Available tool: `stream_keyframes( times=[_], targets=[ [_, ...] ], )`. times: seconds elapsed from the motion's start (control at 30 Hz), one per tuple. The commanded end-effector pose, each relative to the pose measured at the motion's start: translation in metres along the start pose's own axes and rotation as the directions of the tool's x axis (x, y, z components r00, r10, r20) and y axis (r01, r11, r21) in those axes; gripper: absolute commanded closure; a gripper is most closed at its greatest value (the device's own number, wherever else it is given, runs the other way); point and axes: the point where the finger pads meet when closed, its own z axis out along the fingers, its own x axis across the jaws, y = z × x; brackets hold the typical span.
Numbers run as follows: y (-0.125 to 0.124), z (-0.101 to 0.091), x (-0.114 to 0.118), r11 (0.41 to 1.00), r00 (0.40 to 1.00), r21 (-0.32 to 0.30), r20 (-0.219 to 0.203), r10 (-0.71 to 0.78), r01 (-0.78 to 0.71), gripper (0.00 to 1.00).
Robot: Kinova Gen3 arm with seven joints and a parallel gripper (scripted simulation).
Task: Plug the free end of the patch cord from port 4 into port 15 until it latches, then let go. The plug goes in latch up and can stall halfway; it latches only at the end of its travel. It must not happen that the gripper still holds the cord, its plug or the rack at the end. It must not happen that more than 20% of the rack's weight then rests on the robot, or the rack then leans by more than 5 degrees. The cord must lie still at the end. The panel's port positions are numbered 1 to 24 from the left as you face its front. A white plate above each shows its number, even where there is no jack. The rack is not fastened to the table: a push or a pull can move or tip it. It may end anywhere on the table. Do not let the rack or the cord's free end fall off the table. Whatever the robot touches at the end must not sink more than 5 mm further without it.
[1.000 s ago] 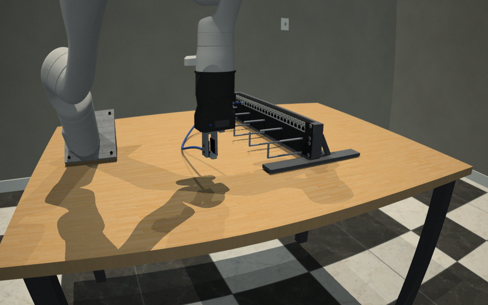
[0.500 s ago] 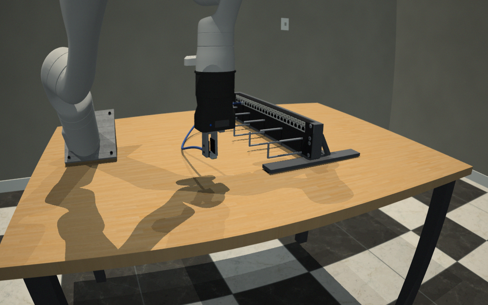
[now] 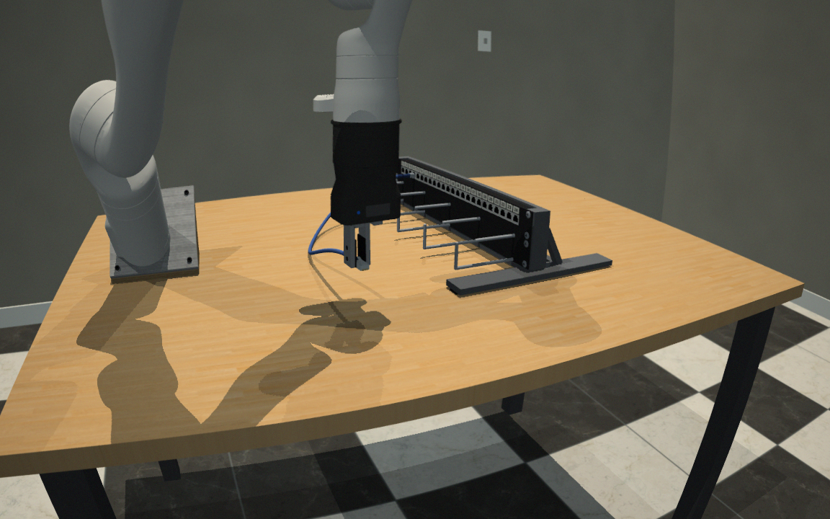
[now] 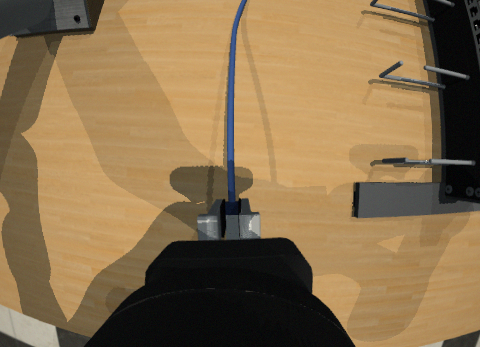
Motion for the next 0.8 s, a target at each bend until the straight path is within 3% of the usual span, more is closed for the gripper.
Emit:
stream_keyframes(
  times=[0.0,0.77],
  targets=[
    [-0.0003,-0.0003,0.0006,1.0,1.0,0.0,-0.001,-0.001,0.001,1.0],
    [-0.0034,-0.0012,0.0041,1.0,1.0,-0.001,-0.001,-0.027,0.027,1.0]
  ],
)
